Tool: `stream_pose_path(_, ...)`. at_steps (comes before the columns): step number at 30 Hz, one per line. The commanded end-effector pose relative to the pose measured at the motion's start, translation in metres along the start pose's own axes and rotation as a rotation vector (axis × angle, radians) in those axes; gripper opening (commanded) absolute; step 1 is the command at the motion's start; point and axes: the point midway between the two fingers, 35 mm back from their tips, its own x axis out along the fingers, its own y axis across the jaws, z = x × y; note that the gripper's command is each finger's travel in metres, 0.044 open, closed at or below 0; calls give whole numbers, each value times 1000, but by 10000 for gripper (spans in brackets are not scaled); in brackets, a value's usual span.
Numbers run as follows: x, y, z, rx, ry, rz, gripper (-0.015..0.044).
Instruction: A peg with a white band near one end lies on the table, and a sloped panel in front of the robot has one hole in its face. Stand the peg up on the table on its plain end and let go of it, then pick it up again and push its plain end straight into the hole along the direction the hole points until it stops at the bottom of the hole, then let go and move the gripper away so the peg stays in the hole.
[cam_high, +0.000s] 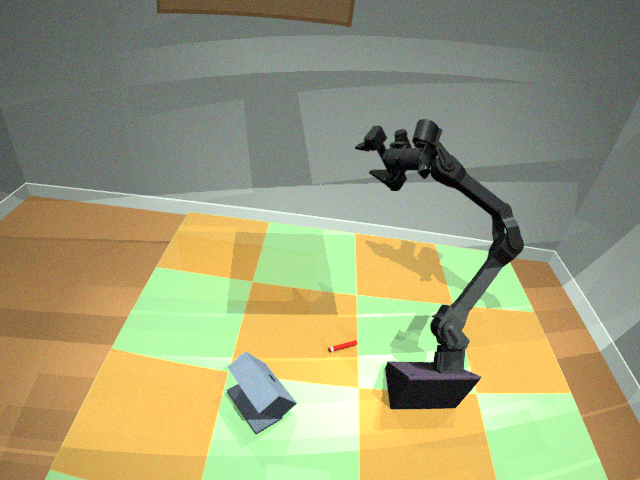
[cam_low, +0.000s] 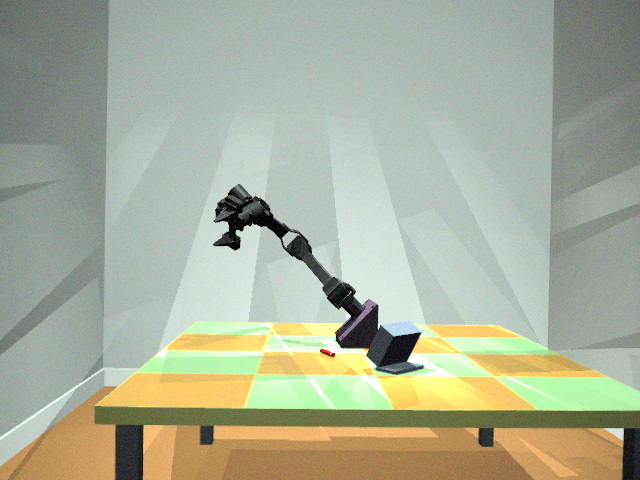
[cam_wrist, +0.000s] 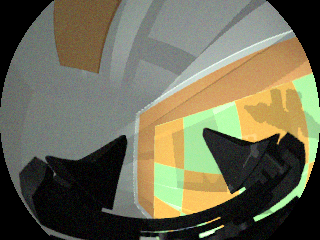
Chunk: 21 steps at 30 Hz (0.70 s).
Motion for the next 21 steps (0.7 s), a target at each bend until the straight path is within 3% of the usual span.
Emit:
stream_pose_path(1, 7, 2, -24, -33, 59, 2, 440)
stream_pose_path(21, 31, -8, -174, -502, 384, -66, 440)
